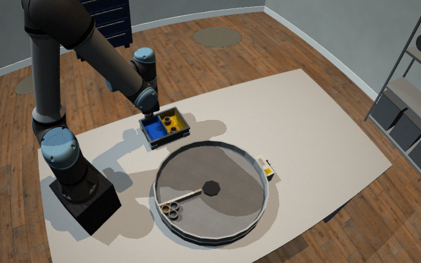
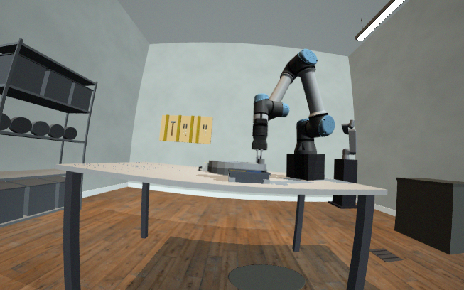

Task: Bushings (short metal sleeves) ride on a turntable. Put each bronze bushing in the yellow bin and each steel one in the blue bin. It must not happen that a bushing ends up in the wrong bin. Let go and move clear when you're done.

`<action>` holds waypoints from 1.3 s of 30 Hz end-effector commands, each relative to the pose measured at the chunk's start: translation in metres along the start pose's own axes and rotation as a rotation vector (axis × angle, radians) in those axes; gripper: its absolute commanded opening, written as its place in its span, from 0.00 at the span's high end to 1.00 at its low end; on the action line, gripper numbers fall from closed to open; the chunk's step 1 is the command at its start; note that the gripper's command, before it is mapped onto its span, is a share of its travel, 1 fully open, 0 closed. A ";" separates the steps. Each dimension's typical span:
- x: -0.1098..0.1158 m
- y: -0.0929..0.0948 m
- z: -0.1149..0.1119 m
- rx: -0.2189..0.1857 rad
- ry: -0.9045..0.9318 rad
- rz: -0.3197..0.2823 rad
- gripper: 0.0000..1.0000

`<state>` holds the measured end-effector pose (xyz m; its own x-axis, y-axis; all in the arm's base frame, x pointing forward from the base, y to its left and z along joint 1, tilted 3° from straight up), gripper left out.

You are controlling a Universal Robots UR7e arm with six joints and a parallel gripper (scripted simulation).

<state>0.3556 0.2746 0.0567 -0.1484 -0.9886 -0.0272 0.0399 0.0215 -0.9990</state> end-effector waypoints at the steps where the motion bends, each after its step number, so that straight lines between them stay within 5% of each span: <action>1: -0.001 0.021 0.001 0.003 0.000 0.001 1.00; 39: -0.001 0.043 0.001 0.003 0.000 0.001 1.00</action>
<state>0.3579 0.2760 0.0137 -0.1484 -0.9885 -0.0279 0.0412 0.0220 -0.9989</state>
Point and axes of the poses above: the point where the finger pads meet when closed, its own y axis out along the fingers, its own z axis across the jaws, x = y × z, the point moved 9 cm from there along -y, back along the fingers, and after that the axes turned 2 degrees about y, right-handed, at the moved point
